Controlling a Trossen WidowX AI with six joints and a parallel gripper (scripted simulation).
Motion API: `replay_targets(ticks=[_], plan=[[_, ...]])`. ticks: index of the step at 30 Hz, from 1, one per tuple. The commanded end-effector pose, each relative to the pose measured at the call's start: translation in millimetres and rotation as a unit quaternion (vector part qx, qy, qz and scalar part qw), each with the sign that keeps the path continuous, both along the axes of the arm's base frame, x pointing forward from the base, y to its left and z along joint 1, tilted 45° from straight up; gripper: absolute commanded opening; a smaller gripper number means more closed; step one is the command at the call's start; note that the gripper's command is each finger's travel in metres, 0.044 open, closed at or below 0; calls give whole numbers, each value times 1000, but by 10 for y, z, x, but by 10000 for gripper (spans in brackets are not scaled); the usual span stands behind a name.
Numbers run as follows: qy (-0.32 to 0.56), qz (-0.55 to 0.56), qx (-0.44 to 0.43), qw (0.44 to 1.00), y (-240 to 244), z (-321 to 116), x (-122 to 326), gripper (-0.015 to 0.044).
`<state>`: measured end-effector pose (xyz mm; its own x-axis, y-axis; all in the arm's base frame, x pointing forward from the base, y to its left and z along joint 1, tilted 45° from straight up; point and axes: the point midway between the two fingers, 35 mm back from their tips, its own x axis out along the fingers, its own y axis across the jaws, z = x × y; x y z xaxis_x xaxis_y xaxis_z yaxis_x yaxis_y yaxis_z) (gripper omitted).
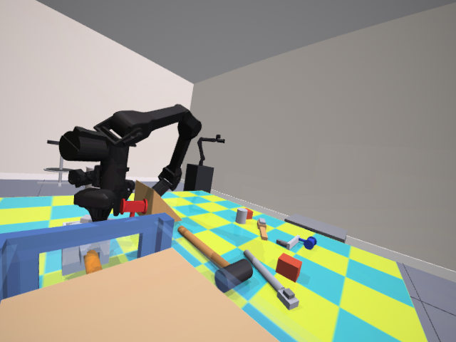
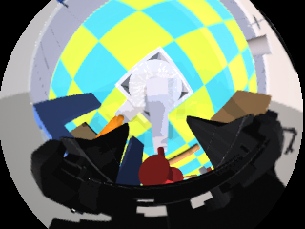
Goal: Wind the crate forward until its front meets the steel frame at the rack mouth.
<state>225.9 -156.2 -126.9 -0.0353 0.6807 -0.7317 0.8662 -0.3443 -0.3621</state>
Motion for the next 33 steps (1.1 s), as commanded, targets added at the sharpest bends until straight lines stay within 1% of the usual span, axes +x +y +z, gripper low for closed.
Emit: replay_targets(ticks=[1,11,12,23,33], plan=[[1,-3,4,1000,60,-44,-8,440],[2,-4,4,1000,101,-84,-9,440],[-1,-3,-3,1000,41,-76,-2,414],[-1,-3,-3,1000,41,-76,-2,125],[-1,-3,-3,1000,41,-76,-2,58]])
